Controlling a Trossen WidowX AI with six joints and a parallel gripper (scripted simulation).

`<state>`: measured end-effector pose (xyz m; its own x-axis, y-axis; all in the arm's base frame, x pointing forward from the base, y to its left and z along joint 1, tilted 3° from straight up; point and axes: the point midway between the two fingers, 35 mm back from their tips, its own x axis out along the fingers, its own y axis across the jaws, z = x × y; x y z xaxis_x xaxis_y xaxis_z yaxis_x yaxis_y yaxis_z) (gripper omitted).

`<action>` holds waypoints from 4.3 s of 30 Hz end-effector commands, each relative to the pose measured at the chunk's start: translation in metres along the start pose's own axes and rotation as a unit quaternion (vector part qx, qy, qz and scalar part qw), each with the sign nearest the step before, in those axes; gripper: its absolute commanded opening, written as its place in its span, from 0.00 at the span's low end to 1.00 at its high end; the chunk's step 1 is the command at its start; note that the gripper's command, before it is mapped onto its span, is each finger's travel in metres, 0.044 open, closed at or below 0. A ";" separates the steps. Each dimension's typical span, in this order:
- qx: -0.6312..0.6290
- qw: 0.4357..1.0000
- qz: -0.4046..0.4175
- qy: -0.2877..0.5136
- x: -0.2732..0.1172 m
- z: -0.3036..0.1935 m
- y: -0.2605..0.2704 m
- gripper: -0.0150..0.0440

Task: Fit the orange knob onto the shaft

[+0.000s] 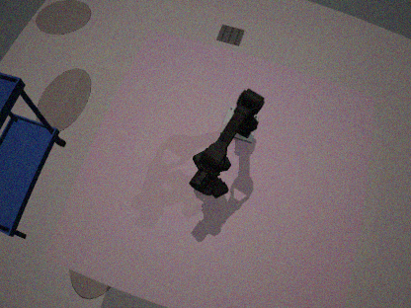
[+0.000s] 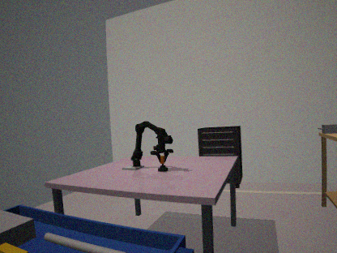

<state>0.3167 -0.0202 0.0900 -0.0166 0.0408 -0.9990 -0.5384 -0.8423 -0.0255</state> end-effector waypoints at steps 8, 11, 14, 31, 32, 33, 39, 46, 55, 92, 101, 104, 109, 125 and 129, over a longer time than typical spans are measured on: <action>-0.007 1.000 0.000 0.002 0.003 -0.002 -0.001 0.25; -0.007 1.000 0.000 0.002 0.003 -0.001 -0.001 0.25; -0.007 1.000 0.000 0.002 0.004 0.000 0.000 0.25; -0.106 0.994 0.000 0.002 -0.002 0.001 0.001 0.25; -0.111 0.994 0.000 0.002 -0.002 0.001 0.000 0.25; -0.111 0.994 0.000 0.002 -0.002 0.000 0.000 0.25; -0.111 0.994 0.000 0.002 -0.001 -0.002 -0.001 0.25; -0.111 0.994 0.000 0.002 0.002 -0.002 -0.001 0.25; -0.111 0.994 0.000 0.002 0.004 0.000 0.000 0.25; 0.702 0.712 -0.002 0.001 0.003 -0.002 0.002 0.25; 0.879 0.476 -0.002 0.001 0.004 0.000 0.002 0.25; 0.922 0.388 -0.002 0.000 0.003 0.001 0.002 0.25; 0.972 0.236 -0.002 0.000 0.001 0.001 0.001 0.25; 0.977 0.215 -0.002 0.000 -0.002 0.000 0.000 0.25; 0.977 0.215 -0.002 0.000 0.002 0.000 0.000 0.25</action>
<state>0.3159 -0.0195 0.0892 -0.0198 0.0428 -0.9989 0.1208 0.9919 0.0401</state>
